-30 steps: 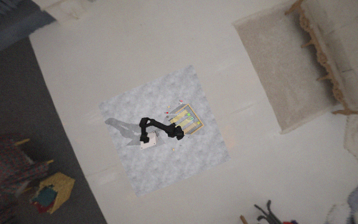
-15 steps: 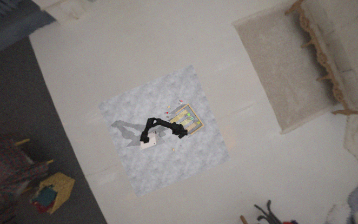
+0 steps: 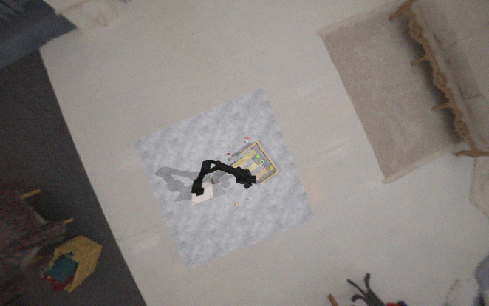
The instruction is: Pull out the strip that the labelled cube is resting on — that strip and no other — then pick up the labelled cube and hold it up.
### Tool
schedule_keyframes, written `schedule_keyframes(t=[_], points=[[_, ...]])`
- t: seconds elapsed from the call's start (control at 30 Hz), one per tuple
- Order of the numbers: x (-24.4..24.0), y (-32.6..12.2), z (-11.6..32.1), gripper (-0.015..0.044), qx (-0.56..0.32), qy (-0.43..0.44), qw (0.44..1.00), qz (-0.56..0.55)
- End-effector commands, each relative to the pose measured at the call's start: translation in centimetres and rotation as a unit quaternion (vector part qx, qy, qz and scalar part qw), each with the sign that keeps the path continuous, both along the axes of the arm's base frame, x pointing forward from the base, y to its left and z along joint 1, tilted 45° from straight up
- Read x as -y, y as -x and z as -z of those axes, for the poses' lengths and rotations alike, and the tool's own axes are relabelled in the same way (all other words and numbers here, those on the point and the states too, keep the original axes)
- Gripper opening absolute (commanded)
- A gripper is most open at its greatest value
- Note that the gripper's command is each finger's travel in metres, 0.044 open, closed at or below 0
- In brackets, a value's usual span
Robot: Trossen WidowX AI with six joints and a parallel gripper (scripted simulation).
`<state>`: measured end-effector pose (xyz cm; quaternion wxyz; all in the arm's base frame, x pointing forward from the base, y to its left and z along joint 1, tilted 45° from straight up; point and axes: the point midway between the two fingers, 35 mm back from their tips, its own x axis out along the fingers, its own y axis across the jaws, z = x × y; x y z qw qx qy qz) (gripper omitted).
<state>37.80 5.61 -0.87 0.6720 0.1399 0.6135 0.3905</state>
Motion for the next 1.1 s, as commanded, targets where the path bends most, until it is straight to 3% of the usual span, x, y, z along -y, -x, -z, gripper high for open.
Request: schedule_keyframes(t=[0.0,1.07], points=[[-0.7,0.2,0.5,0.0,-0.003,-0.002,1.0,-0.001],[-3.5,0.6,2.8,0.0,-0.003,-0.004,1.0,-0.001]])
